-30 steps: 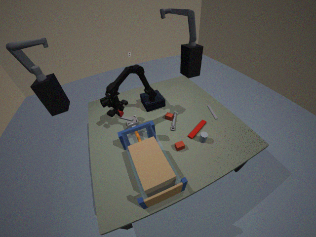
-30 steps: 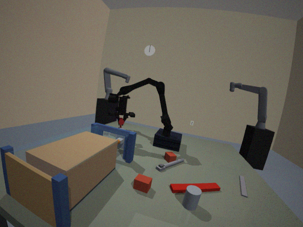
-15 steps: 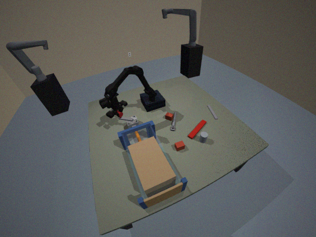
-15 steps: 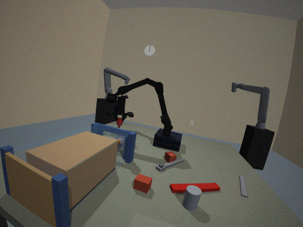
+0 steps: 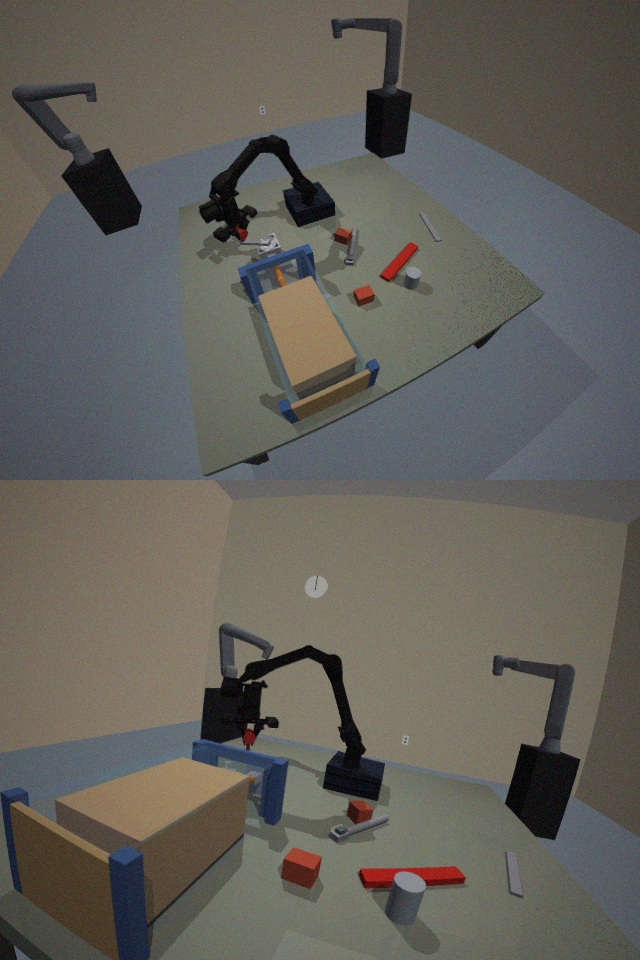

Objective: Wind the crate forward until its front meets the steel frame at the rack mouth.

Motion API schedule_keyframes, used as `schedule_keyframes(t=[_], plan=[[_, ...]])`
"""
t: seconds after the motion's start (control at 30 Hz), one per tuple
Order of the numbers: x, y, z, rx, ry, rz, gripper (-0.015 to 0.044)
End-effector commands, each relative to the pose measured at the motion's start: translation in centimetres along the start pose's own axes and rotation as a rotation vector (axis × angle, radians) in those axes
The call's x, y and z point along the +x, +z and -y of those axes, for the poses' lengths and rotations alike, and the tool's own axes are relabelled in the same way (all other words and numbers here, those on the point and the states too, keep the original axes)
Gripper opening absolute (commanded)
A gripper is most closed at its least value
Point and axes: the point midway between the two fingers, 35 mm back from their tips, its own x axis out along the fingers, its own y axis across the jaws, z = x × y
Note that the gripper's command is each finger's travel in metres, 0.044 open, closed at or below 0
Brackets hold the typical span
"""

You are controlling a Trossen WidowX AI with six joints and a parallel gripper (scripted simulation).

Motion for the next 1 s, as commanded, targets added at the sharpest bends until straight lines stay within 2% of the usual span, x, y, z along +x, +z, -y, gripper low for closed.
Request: schedule_keyframes(t=[0.0,0.97], plan=[[0.0,-1.5,-1.7,-0.019,0.035,-0.021,0.0],[-0.1,-4.0,-3.6,-0.019,0.037,-0.023,0.0]])
